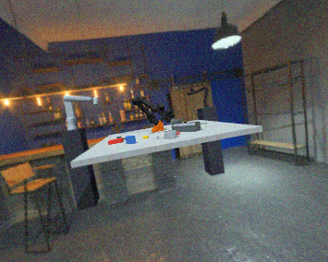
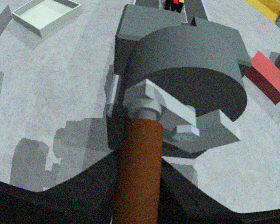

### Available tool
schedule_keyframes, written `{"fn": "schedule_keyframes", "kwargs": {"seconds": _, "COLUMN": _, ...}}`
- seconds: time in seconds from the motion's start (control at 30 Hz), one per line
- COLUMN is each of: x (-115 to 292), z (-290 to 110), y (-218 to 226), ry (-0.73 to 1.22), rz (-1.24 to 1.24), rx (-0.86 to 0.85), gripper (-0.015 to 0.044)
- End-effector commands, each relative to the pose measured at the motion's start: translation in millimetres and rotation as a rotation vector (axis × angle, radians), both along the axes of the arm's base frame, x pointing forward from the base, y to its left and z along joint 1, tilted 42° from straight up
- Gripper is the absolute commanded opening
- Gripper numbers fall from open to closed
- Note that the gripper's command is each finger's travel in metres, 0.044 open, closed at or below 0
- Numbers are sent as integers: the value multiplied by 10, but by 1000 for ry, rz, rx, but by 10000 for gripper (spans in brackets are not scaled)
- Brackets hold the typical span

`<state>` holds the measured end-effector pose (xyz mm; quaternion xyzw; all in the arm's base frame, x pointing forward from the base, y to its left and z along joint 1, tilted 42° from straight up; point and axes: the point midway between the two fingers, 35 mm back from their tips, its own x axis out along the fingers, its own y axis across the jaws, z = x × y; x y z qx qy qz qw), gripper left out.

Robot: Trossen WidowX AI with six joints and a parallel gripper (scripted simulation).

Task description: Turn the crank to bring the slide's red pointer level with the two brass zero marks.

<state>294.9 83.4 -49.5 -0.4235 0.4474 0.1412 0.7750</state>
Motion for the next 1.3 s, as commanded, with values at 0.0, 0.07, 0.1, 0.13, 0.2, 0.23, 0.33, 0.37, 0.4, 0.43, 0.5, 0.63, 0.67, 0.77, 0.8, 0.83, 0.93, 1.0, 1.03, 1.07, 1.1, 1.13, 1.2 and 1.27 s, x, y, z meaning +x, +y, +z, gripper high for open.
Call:
{"fn": "schedule_keyframes", "kwargs": {"seconds": 0.0, "x": -33, "z": -87, "y": -19, "ry": 19, "rz": 0, "rx": 2, "gripper": 0}}
{"fn": "schedule_keyframes", "kwargs": {"seconds": 0.07, "x": -36, "z": -102, "y": -27, "ry": 19, "rz": 0, "rx": 2, "gripper": 0}}
{"fn": "schedule_keyframes", "kwargs": {"seconds": 0.1, "x": -38, "z": -110, "y": -32, "ry": 19, "rz": 0, "rx": 2, "gripper": 0}}
{"fn": "schedule_keyframes", "kwargs": {"seconds": 0.13, "x": -39, "z": -119, "y": -37, "ry": 19, "rz": 0, "rx": 2, "gripper": 0}}
{"fn": "schedule_keyframes", "kwargs": {"seconds": 0.2, "x": -42, "z": -136, "y": -49, "ry": 19, "rz": 0, "rx": 2, "gripper": 0}}
{"fn": "schedule_keyframes", "kwargs": {"seconds": 0.23, "x": -43, "z": -145, "y": -55, "ry": 19, "rz": 0, "rx": 2, "gripper": 0}}
{"fn": "schedule_keyframes", "kwargs": {"seconds": 0.33, "x": -44, "z": -172, "y": -78, "ry": 19, "rz": 0, "rx": 2, "gripper": 0}}
{"fn": "schedule_keyframes", "kwargs": {"seconds": 0.37, "x": -44, "z": -181, "y": -87, "ry": 19, "rz": 0, "rx": 2, "gripper": 0}}
{"fn": "schedule_keyframes", "kwargs": {"seconds": 0.4, "x": -43, "z": -189, "y": -96, "ry": 19, "rz": 0, "rx": 2, "gripper": 0}}
{"fn": "schedule_keyframes", "kwargs": {"seconds": 0.43, "x": -42, "z": -198, "y": -106, "ry": 19, "rz": 0, "rx": 2, "gripper": 0}}
{"fn": "schedule_keyframes", "kwargs": {"seconds": 0.5, "x": -39, "z": -215, "y": -128, "ry": 19, "rz": 0, "rx": 2, "gripper": 0}}
{"fn": "schedule_keyframes", "kwargs": {"seconds": 0.63, "x": -29, "z": -246, "y": -175, "ry": 19, "rz": 0, "rx": 1, "gripper": 0}}
{"fn": "schedule_keyframes", "kwargs": {"seconds": 0.67, "x": -26, "z": -253, "y": -188, "ry": 19, "rz": 0, "rx": 1, "gripper": 0}}
{"fn": "schedule_keyframes", "kwargs": {"seconds": 0.77, "x": -12, "z": -270, "y": -228, "ry": 19, "rz": 0, "rx": 1, "gripper": 0}}
{"fn": "schedule_keyframes", "kwargs": {"seconds": 0.8, "x": -6, "z": -274, "y": -242, "ry": 19, "rz": 0, "rx": 0, "gripper": 0}}
{"fn": "schedule_keyframes", "kwargs": {"seconds": 0.83, "x": 0, "z": -277, "y": -256, "ry": 19, "rz": 0, "rx": 0, "gripper": 0}}
{"fn": "schedule_keyframes", "kwargs": {"seconds": 0.93, "x": 21, "z": -284, "y": -299, "ry": 19, "rz": 0, "rx": 0, "gripper": 0}}
{"fn": "schedule_keyframes", "kwargs": {"seconds": 1.0, "x": 36, "z": -286, "y": -327, "ry": 19, "rz": 0, "rx": 0, "gripper": 0}}
{"fn": "schedule_keyframes", "kwargs": {"seconds": 1.03, "x": 44, "z": -285, "y": -341, "ry": 19, "rz": 0, "rx": 0, "gripper": 0}}
{"fn": "schedule_keyframes", "kwargs": {"seconds": 1.07, "x": 51, "z": -285, "y": -354, "ry": 19, "rz": 0, "rx": -1, "gripper": 0}}
{"fn": "schedule_keyframes", "kwargs": {"seconds": 1.1, "x": 59, "z": -283, "y": -367, "ry": 19, "rz": 0, "rx": -1, "gripper": 0}}
{"fn": "schedule_keyframes", "kwargs": {"seconds": 1.13, "x": 66, "z": -282, "y": -380, "ry": 19, "rz": 0, "rx": -1, "gripper": 0}}
{"fn": "schedule_keyframes", "kwargs": {"seconds": 1.2, "x": 79, "z": -278, "y": -403, "ry": 19, "rz": 0, "rx": -1, "gripper": 0}}
{"fn": "schedule_keyframes", "kwargs": {"seconds": 1.27, "x": 91, "z": -274, "y": -423, "ry": 19, "rz": 0, "rx": -1, "gripper": 0}}
